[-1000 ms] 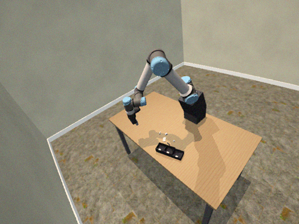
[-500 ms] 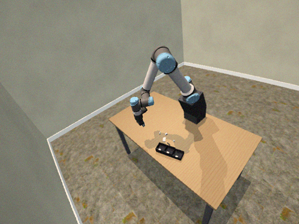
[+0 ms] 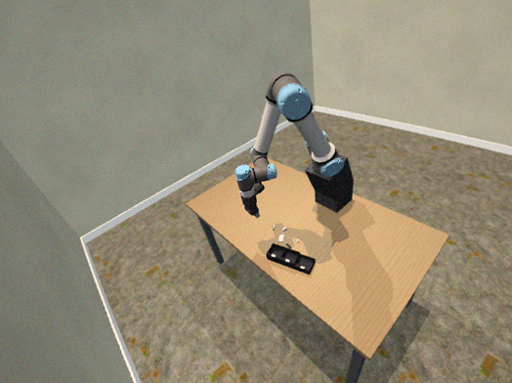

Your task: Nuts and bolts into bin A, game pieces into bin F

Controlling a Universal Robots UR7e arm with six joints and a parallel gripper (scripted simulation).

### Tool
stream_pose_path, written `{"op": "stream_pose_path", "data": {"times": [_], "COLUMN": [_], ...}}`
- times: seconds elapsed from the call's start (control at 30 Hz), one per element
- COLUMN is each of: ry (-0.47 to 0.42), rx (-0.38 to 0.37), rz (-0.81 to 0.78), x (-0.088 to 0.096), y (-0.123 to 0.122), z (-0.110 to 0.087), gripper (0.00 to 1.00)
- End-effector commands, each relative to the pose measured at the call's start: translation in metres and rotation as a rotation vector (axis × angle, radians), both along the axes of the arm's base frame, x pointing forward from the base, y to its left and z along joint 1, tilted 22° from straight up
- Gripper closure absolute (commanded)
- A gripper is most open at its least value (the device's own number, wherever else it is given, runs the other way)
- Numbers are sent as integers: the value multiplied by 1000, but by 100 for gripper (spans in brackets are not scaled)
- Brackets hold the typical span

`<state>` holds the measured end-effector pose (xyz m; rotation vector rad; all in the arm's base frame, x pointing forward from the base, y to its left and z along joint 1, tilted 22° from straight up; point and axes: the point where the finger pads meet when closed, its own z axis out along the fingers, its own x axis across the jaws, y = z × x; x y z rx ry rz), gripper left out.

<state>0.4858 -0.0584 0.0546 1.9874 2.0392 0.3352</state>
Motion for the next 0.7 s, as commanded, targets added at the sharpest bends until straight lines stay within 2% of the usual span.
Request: {"op": "stream_pose_path", "data": {"times": [0.0,0.1,0.27,0.4,0.57,0.67], "ry": [-7,-6,-11,-11,-15,-15], "rx": [3,3,10,10,17,16], "rz": [20,19,49,49,79,79], "x": [-24,-24,-52,-52,-81,-81], "y": [28,28,57,56,83,83], "z": [-6,-6,-14,-14,-23,-23], "gripper": [69,69,69,69,69,69]}}
